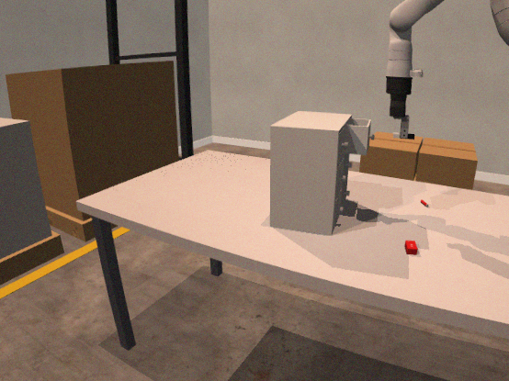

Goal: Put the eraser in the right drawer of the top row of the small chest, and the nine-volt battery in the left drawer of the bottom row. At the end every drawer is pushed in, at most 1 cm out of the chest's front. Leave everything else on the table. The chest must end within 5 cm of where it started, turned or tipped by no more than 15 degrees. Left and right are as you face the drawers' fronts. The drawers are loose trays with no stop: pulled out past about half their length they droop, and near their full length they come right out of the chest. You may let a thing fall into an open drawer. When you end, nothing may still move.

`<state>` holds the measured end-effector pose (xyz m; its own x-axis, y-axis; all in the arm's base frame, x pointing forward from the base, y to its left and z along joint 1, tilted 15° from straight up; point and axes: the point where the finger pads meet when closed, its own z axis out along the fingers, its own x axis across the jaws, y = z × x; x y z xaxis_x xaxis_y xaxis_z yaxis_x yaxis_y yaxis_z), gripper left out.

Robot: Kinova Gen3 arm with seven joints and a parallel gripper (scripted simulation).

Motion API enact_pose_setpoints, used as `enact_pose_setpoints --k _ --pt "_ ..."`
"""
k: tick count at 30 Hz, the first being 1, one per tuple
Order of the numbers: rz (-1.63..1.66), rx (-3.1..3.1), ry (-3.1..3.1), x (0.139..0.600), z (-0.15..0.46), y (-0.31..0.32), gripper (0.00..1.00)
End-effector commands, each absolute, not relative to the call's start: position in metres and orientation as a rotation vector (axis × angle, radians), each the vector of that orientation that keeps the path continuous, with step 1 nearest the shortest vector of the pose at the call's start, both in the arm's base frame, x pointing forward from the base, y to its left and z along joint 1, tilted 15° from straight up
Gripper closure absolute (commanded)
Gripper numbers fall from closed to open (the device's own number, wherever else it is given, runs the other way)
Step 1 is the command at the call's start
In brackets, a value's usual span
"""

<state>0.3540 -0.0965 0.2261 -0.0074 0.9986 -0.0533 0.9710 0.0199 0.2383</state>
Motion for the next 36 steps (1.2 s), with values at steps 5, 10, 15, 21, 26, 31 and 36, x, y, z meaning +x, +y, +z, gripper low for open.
enact_pose_setpoints --k 5,10,15,21,26,31,36 --pt "0.192 2.050 2.060 0.347 0.263 -0.102 0.55" --pt "0.192 2.050 2.061 0.344 0.273 -0.101 0.55" --pt "0.192 2.050 2.061 0.340 0.289 -0.100 0.55" --pt "0.193 2.049 2.062 0.335 0.308 -0.098 0.55" --pt "0.193 2.049 2.062 0.333 0.317 -0.097 0.55" --pt "0.194 2.048 2.063 0.330 0.329 -0.096 0.55" --pt "0.194 2.048 2.063 0.328 0.337 -0.096 0.55"
